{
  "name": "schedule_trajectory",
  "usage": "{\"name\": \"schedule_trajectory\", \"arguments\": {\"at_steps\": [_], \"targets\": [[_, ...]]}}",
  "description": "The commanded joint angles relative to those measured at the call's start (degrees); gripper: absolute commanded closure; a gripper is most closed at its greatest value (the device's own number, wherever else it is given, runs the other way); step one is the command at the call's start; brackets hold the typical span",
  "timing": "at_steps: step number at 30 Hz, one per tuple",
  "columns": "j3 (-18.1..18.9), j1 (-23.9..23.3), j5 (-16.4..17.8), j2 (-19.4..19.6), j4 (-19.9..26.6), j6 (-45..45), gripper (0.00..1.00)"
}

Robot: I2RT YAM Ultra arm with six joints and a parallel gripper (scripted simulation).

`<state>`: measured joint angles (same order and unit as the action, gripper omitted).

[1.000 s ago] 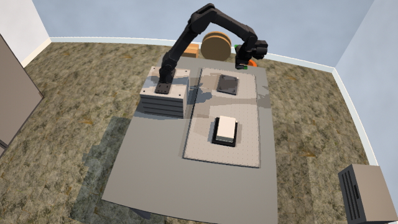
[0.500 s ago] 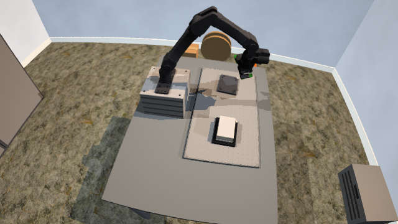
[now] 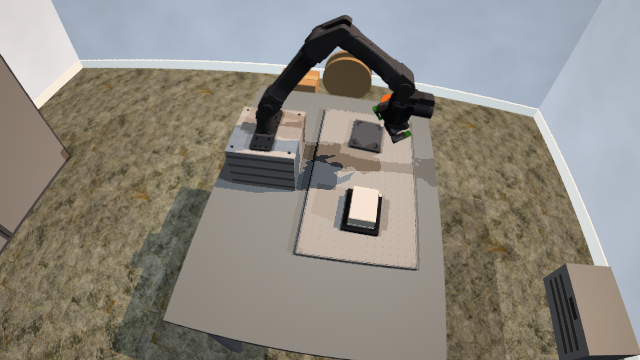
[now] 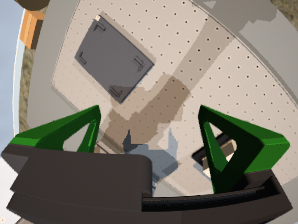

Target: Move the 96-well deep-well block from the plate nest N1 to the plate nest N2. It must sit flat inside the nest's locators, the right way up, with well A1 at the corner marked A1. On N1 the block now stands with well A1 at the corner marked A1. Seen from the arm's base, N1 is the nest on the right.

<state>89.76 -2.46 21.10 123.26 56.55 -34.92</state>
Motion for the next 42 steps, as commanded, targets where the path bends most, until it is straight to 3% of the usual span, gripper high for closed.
{"name": "schedule_trajectory", "arguments": {"at_steps": [1,42], "targets": [[-0.3,-1.1,-2.0,-0.6,-1.6,-8.6,0.00],[-6.3,-18.6,-15.8,1.1,-8.5,-58.9,0.00]]}}
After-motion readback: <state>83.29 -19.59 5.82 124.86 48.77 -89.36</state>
